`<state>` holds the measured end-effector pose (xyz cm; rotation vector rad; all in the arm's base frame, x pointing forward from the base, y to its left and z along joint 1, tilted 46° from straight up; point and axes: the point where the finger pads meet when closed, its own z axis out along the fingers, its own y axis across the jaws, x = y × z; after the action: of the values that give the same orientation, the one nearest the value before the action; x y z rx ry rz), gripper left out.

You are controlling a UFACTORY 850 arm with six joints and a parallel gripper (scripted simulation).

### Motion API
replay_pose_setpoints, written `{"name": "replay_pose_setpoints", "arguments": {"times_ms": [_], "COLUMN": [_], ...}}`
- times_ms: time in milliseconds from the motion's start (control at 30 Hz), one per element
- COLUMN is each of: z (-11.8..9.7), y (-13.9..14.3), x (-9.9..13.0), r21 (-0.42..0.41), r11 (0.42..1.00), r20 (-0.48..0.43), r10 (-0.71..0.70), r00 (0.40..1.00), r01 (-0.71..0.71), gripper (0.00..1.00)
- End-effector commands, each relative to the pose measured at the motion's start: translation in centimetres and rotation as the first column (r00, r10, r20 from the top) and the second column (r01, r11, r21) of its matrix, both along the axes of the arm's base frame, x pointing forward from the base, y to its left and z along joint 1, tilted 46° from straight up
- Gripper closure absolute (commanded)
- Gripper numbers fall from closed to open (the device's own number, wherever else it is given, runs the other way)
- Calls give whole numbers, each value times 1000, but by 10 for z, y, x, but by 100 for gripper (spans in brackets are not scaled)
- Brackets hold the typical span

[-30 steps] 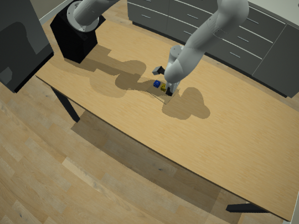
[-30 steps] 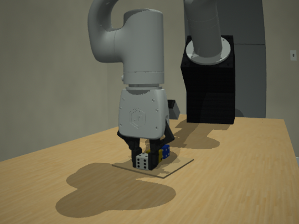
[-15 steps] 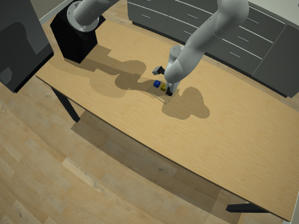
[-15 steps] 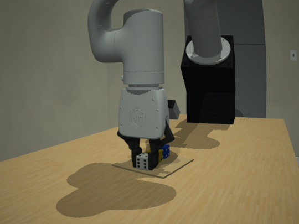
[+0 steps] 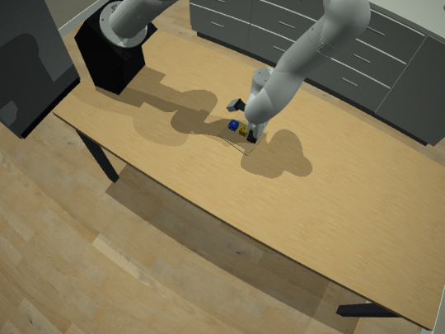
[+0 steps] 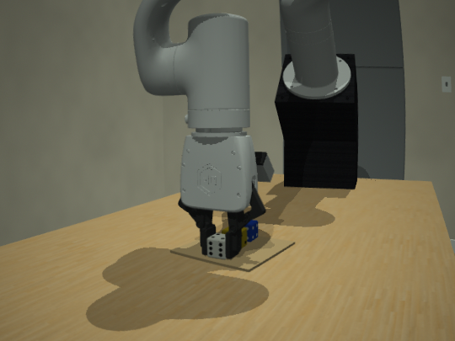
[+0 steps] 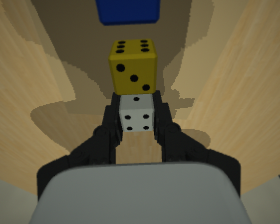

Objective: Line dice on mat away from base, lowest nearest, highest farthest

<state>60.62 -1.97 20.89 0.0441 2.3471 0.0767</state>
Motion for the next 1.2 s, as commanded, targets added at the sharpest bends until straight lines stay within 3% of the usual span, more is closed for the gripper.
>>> {"name": "replay_pose_setpoints", "arguments": {"times_ms": [0, 300, 833, 1167], "z": [0, 0, 4, 37], "y": [0, 0, 0, -2], "x": [0, 0, -4, -37], "r21": [0, 0, 0, 0], "r11": [1000, 1000, 1000, 1000], "r20": [1, 1, 1, 1], "r10": [0, 0, 0, 0], "r00": [1000, 1000, 1000, 1000], "r01": [0, 0, 0, 0], "gripper": [65, 53, 53, 53]}}
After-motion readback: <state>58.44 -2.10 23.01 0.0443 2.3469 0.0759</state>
